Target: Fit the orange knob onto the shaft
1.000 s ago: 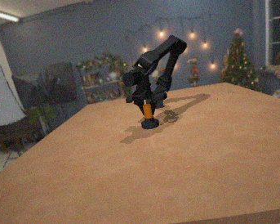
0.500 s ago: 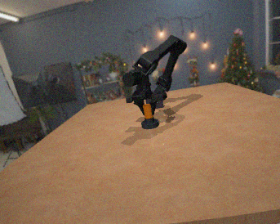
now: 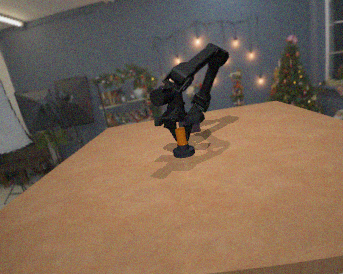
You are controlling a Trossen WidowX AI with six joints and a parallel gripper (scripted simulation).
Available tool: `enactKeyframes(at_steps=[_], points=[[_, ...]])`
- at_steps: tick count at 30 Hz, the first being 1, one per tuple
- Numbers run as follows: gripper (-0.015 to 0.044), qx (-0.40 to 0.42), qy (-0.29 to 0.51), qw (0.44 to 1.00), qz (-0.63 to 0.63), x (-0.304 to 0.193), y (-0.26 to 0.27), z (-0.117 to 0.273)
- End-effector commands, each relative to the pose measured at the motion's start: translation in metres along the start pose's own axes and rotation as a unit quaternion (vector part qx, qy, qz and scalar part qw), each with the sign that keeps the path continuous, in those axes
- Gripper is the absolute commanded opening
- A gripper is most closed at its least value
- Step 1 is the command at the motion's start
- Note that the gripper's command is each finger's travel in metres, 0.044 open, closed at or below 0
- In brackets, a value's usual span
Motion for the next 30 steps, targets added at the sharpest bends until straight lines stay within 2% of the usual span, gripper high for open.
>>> enactKeyframes(at_steps=[1, 7, 14, 22, 30], points=[[0.0289, -0.001, 0.0, 1.0, 0.001, 0.0, 0.0, 0.0], [0.044, -0.001, 0.0, 1.0, 0.001, 0.0, 0.0, 0.0], [0.044, -0.001, 0.0, 1.0, 0.001, 0.0, 0.0, 0.002], [0.044, -0.002, 0.0, 1.0, -0.001, 0.001, 0.0, 0.094], [0.044, -0.002, 0.0, 1.0, -0.001, 0.005, 0.0, 0.096]])
Point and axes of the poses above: the point midway between the two fingers, 35 mm back from their tips, its own z axis back along the fingers, its own y axis across the jaws, x = y × z, the point moved 3 cm from there along z, back along the fingers, and after that the axes turned 7 degrees about z, right-handed, at the moved point
